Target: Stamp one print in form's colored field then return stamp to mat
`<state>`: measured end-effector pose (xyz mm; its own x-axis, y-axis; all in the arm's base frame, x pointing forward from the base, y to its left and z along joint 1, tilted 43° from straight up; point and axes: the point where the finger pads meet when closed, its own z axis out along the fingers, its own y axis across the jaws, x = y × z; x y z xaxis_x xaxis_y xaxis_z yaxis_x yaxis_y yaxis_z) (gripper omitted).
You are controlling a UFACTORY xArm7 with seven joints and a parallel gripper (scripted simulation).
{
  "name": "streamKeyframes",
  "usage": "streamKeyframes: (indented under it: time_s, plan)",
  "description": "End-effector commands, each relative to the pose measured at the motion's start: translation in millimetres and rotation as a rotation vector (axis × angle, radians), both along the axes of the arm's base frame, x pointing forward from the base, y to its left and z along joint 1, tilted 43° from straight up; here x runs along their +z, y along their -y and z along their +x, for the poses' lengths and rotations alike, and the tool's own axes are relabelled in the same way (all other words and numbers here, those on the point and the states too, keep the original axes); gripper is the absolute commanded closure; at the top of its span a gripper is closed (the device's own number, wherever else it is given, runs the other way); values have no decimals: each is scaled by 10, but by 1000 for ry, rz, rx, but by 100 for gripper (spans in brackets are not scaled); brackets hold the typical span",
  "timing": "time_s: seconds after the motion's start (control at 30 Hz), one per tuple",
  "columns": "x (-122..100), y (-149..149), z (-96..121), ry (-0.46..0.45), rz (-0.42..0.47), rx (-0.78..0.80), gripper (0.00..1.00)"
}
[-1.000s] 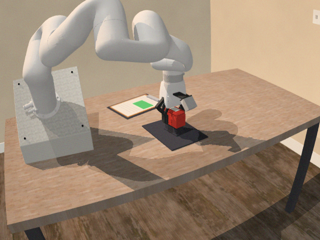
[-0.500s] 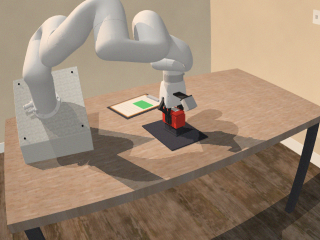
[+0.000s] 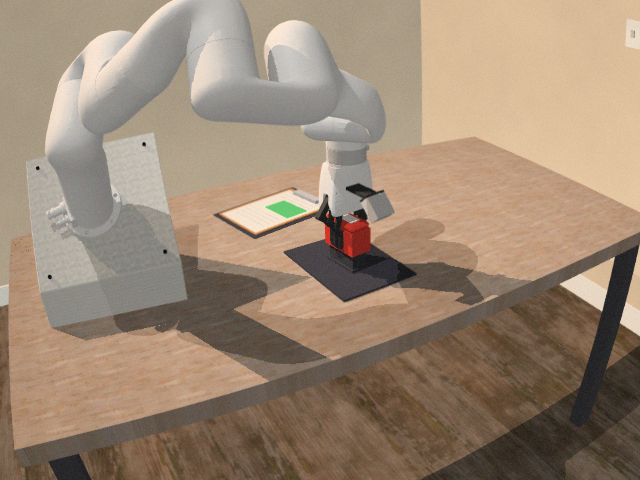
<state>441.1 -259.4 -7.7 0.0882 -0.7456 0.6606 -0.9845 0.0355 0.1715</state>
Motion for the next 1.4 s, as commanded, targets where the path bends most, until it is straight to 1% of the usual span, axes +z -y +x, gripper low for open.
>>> streamKeyframes:
  time_s: [0.0,0.8,0.9,1.13,1.37]
  plan:
    - [8,-13,15,2,0,3,72]
    - [13,-18,16,2,0,3,72]
    - [70,-69,27,2,0,3,72]
    - [283,-264,70,2,0,3,72]
    - [300,-279,74,2,0,3,72]
